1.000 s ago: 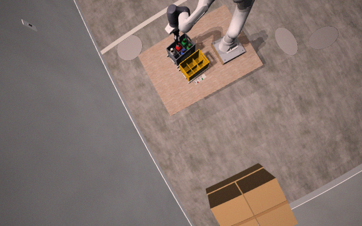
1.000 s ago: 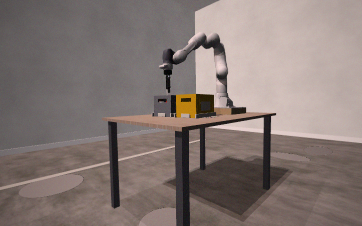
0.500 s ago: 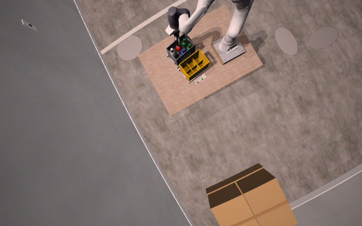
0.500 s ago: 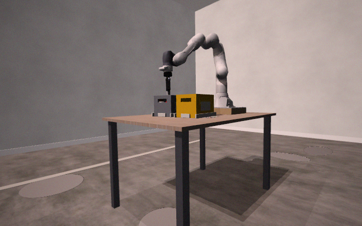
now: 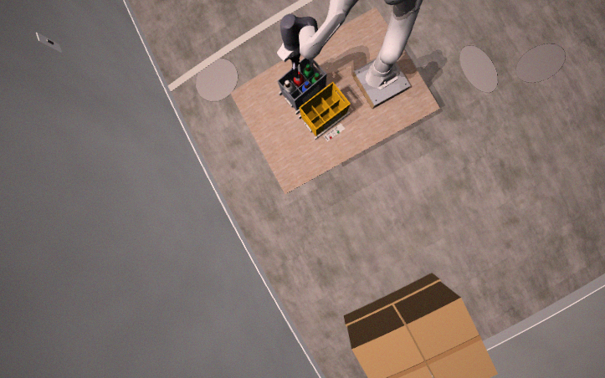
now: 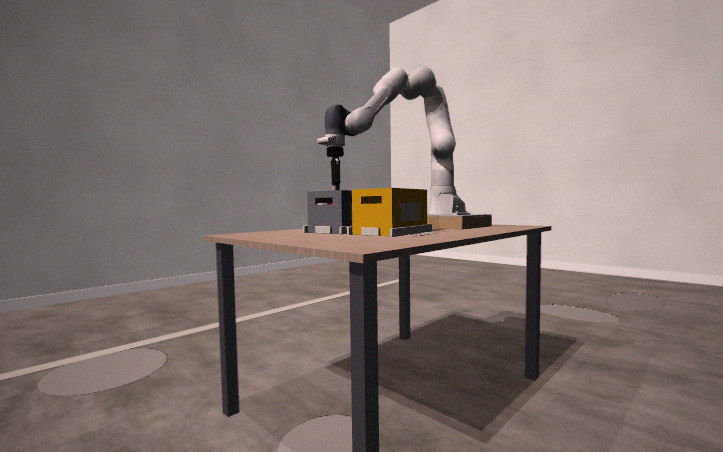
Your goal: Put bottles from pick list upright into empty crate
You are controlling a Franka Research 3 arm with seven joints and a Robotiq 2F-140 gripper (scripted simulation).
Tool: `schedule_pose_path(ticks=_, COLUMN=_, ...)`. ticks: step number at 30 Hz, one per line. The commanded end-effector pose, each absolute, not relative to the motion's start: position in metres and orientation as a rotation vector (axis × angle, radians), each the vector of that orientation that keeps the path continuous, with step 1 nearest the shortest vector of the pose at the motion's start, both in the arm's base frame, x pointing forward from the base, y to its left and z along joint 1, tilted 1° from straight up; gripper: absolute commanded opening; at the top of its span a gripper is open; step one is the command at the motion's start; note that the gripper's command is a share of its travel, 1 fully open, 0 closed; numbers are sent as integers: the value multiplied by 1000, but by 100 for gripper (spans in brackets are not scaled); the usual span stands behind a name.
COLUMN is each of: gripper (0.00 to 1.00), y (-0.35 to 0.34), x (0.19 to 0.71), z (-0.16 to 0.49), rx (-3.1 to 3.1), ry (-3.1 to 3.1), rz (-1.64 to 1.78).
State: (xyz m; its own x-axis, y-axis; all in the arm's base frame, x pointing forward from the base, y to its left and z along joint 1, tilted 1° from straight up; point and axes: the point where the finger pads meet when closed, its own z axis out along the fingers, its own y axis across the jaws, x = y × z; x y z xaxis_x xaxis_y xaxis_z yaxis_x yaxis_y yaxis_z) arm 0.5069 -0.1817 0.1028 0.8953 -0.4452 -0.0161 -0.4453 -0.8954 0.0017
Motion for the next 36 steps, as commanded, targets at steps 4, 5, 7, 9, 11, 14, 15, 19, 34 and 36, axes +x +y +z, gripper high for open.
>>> schedule_pose_path(ticks=4, gripper=38, y=-182, x=508, z=102, rx=-3056, ry=727, rz=18)
schedule_pose_path(ticks=5, gripper=38, y=-182, x=508, z=102, rx=-3056, ry=727, rz=18)
schedule_pose_path(ticks=7, gripper=38, y=-182, x=508, z=102, rx=-3056, ry=727, rz=18)
schedule_pose_path(ticks=9, gripper=38, y=-182, x=508, z=102, rx=-3056, ry=727, rz=18)
schedule_pose_path(ticks=11, gripper=0, y=-182, x=508, z=104, rx=-3056, ry=727, rz=18)
schedule_pose_path(ticks=14, gripper=0, y=-182, x=508, z=104, rx=-3056, ry=727, rz=18)
schedule_pose_path(ticks=15, gripper=0, y=-182, x=508, z=104, rx=-3056, ry=727, rz=18)
schedule_pose_path(ticks=19, gripper=0, y=-182, x=508, z=104, rx=-3056, ry=727, rz=18)
schedule_pose_path(ticks=34, gripper=0, y=-182, x=508, z=104, rx=-3056, ry=727, rz=18)
schedule_pose_path(ticks=36, gripper=0, y=-182, x=508, z=104, rx=-3056, ry=727, rz=18)
